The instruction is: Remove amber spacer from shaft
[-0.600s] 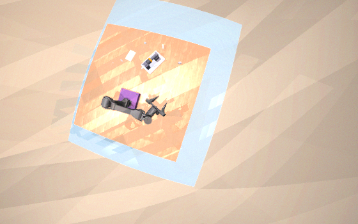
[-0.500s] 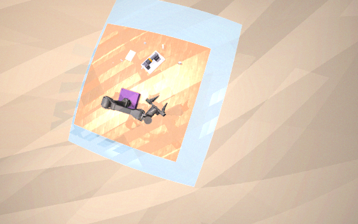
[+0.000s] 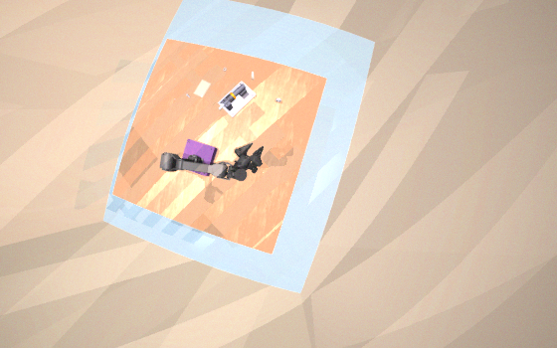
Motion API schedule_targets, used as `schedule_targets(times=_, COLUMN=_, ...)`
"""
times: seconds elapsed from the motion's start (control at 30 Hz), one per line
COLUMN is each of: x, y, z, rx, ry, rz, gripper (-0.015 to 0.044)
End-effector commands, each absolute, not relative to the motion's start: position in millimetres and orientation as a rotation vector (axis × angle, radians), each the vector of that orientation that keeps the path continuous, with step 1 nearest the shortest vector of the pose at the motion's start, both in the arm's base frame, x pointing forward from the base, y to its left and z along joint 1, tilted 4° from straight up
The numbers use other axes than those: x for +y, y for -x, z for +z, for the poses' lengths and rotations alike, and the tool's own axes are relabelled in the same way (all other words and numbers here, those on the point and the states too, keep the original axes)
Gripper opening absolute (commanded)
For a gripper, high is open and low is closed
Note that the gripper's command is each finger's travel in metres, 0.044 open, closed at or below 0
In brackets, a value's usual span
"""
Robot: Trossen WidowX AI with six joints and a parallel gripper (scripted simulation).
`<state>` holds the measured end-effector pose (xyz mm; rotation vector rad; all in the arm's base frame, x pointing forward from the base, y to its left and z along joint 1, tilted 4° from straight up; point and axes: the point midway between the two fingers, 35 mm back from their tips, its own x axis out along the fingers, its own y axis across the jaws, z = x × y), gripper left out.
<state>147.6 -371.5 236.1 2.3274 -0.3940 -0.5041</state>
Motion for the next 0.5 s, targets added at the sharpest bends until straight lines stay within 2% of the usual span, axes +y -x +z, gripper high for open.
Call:
schedule_targets(times=0.0, x=-363, y=-214, z=211, rx=-0.003, ry=-1.756, rz=-0.599, gripper=0.0440)
schedule_targets(times=0.47, x=-326, y=-286, z=184, rx=0.378, ry=-1.162, rz=-0.500, gripper=0.0440)
